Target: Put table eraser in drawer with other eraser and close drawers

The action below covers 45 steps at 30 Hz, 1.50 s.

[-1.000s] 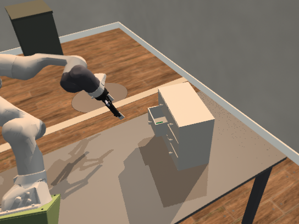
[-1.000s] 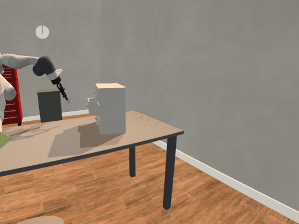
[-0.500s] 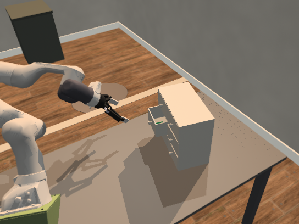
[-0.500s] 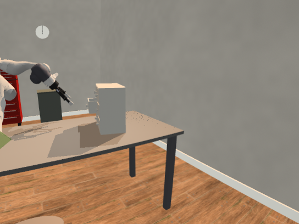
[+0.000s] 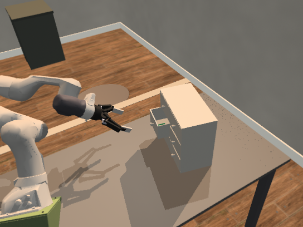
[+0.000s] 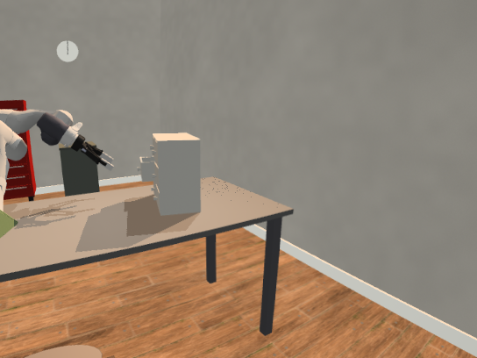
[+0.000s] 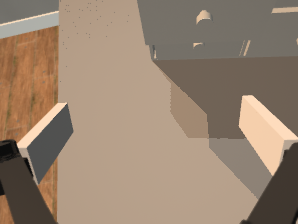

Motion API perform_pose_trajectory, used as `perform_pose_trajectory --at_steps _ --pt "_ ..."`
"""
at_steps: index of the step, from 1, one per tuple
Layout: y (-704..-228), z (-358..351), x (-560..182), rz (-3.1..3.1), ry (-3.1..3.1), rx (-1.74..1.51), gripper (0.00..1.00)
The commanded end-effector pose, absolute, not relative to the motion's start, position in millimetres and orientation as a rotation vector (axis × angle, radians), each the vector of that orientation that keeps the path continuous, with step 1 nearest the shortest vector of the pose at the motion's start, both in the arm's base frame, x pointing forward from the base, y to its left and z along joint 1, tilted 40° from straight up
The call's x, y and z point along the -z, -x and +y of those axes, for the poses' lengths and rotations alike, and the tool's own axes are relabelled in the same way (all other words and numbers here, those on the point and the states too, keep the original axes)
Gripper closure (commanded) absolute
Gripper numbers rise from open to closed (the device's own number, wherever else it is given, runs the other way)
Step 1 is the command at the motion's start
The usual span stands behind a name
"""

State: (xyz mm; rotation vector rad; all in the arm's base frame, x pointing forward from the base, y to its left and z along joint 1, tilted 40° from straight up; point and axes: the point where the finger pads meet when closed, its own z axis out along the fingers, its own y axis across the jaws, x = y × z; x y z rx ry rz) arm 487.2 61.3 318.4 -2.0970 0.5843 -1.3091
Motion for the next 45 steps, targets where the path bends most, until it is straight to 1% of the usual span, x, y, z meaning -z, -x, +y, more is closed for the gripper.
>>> perform_pose_trajectory --at_steps 1,7,8,34,45 --pt "-483 40 -311 0.632 2.097 1.407 0.00" --pt "-472 20 -297 0.708 2.105 1.458 0.00" --pt "-472 20 -297 0.708 2.105 1.458 1.00" --pt "-473 20 -296 0.708 2.105 1.458 1.00" --pt "-497 19 -293 0.708 2.105 1.458 1.00"
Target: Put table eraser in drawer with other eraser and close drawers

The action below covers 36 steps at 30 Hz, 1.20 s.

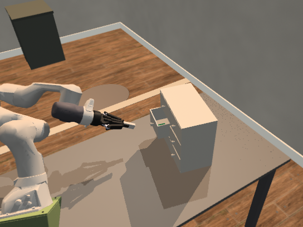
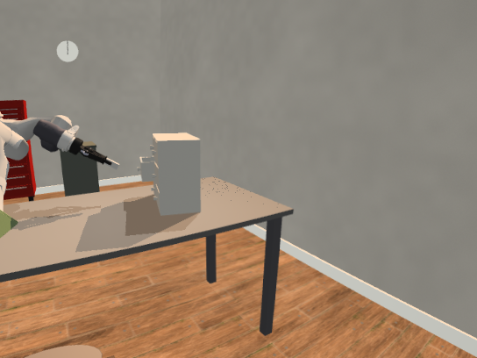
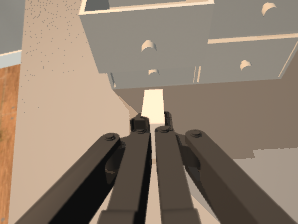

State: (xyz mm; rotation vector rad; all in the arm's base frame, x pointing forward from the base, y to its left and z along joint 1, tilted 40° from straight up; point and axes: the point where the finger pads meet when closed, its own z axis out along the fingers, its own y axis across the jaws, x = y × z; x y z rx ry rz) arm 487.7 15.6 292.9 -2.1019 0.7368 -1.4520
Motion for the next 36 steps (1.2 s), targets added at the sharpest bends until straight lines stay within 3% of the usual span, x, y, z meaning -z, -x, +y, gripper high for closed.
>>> perform_pose_trajectory --at_steps 1,16,36 --pt "-500 19 -292 0.708 2.105 1.458 1.00" --pt "-537 17 -286 0.708 2.105 1.458 1.00" --pt "-539 17 -286 0.708 2.105 1.458 1.00"
